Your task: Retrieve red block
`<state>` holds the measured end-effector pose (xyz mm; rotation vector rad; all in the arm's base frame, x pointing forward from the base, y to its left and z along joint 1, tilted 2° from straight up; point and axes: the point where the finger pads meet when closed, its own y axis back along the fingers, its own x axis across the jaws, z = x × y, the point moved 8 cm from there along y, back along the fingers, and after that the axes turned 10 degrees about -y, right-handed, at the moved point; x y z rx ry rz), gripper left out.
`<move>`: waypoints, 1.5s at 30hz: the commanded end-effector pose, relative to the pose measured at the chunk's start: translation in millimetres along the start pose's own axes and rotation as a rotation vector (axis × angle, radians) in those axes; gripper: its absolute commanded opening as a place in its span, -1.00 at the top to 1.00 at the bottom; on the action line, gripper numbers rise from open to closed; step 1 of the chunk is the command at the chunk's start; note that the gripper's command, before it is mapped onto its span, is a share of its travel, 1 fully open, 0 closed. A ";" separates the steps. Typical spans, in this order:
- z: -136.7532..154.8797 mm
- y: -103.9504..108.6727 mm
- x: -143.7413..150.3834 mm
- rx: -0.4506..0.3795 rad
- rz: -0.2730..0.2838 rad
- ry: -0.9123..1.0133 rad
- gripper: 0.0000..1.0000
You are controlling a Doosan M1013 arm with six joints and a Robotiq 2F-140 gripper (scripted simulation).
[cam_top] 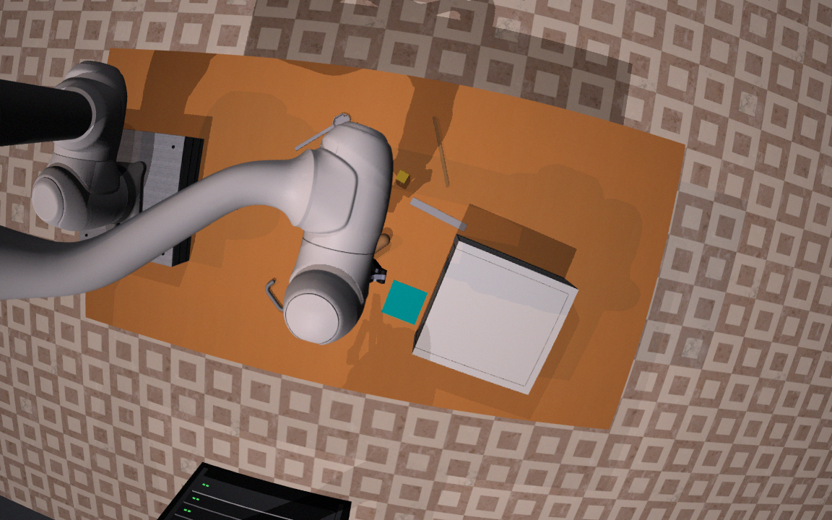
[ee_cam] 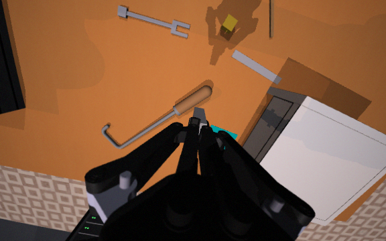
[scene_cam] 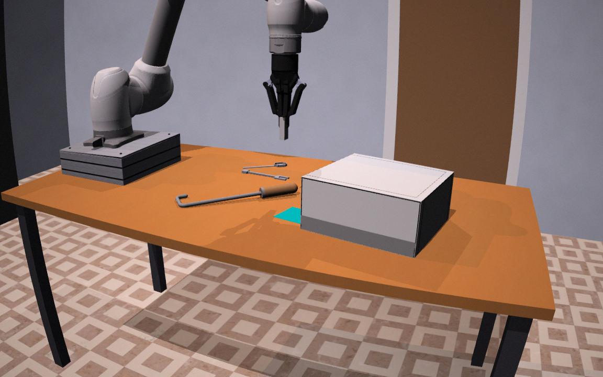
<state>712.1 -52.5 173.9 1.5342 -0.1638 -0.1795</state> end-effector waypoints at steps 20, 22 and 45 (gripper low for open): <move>0.0 0.1 0.0 0.000 0.000 0.000 1.00; 0.0 0.1 0.0 0.000 0.000 0.000 1.00; -0.1 0.2 -0.2 -0.005 0.000 0.629 1.00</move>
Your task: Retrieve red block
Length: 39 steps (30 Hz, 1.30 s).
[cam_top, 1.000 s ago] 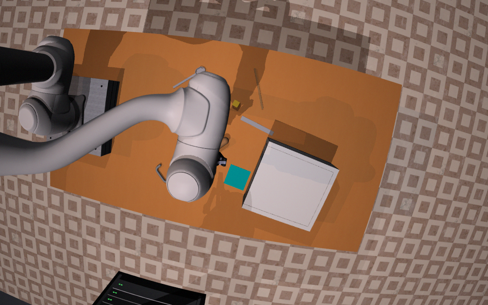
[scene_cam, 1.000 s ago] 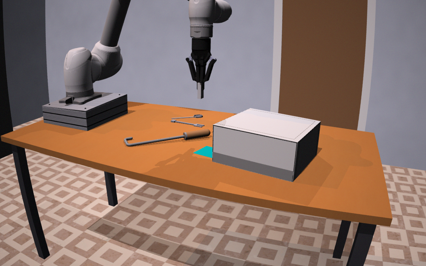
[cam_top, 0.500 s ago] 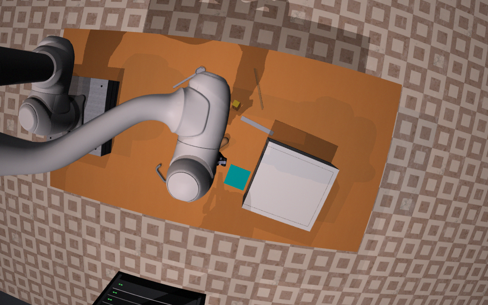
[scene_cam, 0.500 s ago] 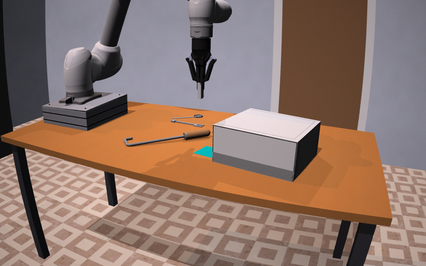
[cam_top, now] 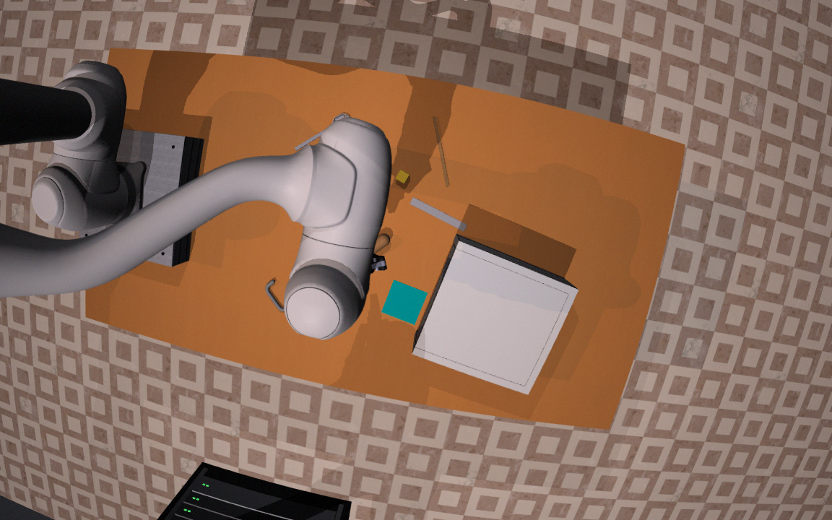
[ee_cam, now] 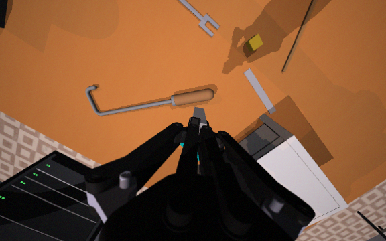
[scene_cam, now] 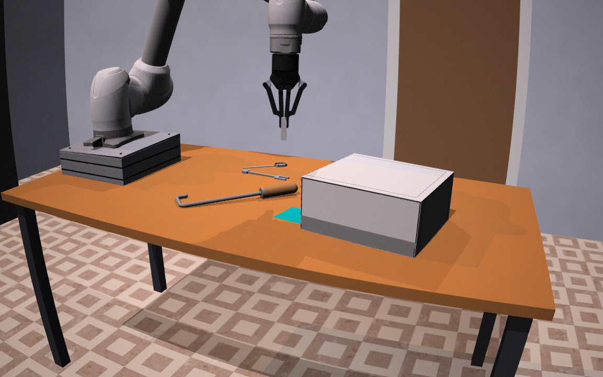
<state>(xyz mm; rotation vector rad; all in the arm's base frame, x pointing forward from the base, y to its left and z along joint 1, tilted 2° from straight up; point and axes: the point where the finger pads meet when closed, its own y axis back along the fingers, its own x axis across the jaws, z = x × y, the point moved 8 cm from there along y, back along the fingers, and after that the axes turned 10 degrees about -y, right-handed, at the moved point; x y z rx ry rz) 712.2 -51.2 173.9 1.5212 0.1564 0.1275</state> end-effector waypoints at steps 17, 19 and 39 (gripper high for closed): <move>-1.3 0.1 -1.0 -0.024 -0.006 1.071 1.00; -1.5 0.1 -1.1 -0.026 -0.009 1.173 1.00; 1.9 0.1 -0.7 0.009 0.018 1.965 1.00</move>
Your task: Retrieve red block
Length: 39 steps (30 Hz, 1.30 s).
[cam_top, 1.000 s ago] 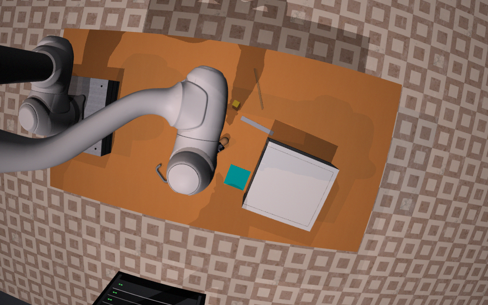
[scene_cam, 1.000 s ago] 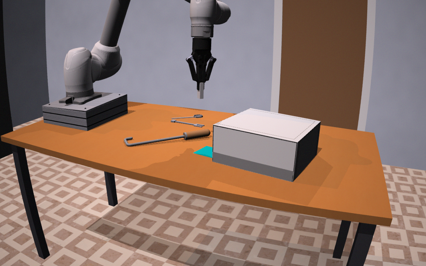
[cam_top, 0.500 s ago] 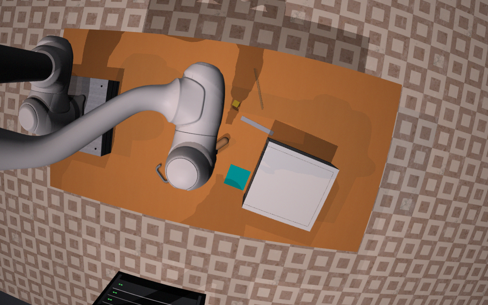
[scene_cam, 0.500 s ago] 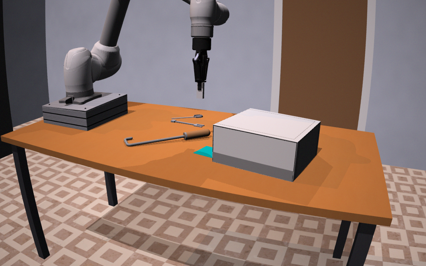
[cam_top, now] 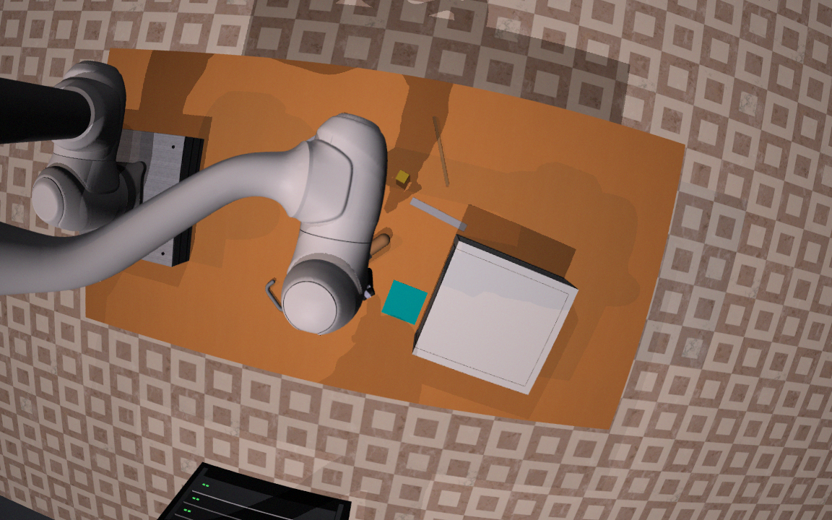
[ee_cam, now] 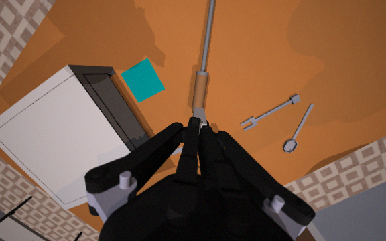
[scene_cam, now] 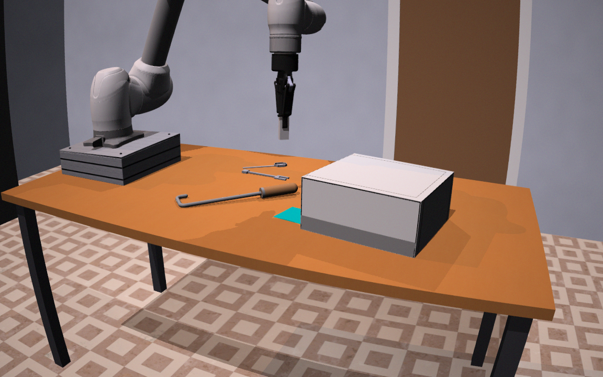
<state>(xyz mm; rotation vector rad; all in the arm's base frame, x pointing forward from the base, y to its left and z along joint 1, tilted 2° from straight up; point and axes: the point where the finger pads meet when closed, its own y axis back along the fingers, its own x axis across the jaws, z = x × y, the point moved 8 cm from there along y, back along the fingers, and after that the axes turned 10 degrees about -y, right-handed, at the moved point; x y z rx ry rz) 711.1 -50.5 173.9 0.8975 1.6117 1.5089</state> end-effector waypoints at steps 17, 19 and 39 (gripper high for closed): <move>-0.7 0.0 -2.8 -0.008 0.035 0.075 0.32; -0.7 0.0 -2.8 -0.008 0.035 0.075 0.32; -0.7 0.0 -2.8 -0.008 0.035 0.075 0.32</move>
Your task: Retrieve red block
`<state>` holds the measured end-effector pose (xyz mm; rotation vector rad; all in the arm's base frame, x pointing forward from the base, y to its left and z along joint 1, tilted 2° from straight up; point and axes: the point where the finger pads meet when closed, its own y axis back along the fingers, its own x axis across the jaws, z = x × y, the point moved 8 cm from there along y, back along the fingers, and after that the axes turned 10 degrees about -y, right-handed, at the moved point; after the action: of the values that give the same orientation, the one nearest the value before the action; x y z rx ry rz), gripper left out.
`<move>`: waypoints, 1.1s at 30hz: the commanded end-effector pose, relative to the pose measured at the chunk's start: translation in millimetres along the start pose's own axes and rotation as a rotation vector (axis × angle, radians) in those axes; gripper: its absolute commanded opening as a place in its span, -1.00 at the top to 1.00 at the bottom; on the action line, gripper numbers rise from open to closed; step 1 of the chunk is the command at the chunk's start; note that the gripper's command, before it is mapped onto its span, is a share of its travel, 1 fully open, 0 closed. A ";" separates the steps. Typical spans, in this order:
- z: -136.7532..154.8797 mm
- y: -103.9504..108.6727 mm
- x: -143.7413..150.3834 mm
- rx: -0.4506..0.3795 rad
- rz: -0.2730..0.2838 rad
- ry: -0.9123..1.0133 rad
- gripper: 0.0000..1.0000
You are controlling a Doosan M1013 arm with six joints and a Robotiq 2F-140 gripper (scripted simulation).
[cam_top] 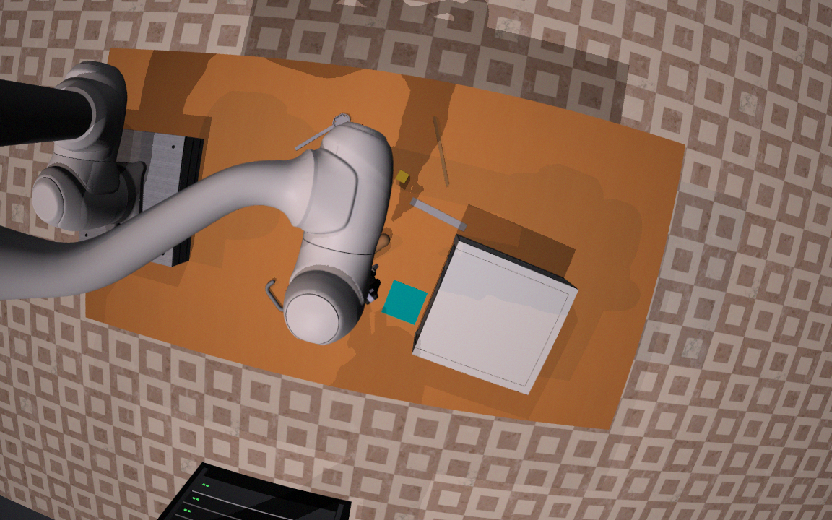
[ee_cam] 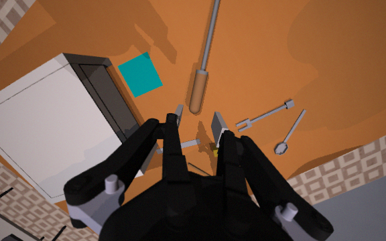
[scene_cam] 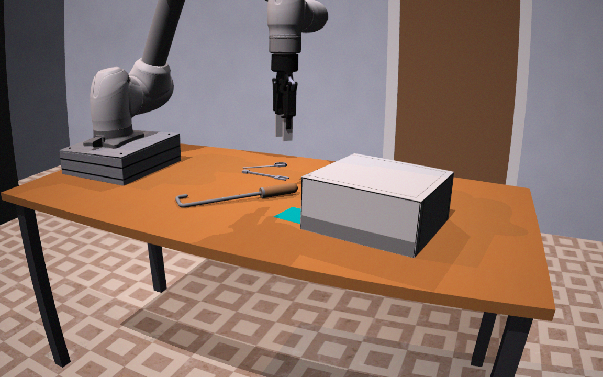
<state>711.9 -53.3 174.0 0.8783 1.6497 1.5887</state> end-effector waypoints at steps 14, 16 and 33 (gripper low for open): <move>0.0 -7.3 0.0 0.000 0.000 0.000 0.32; -0.1 -9.0 0.0 0.000 0.000 0.000 0.32; -0.2 -54.2 -0.2 0.000 0.000 0.000 0.32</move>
<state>710.9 -54.9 124.9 0.8784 1.6498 1.5893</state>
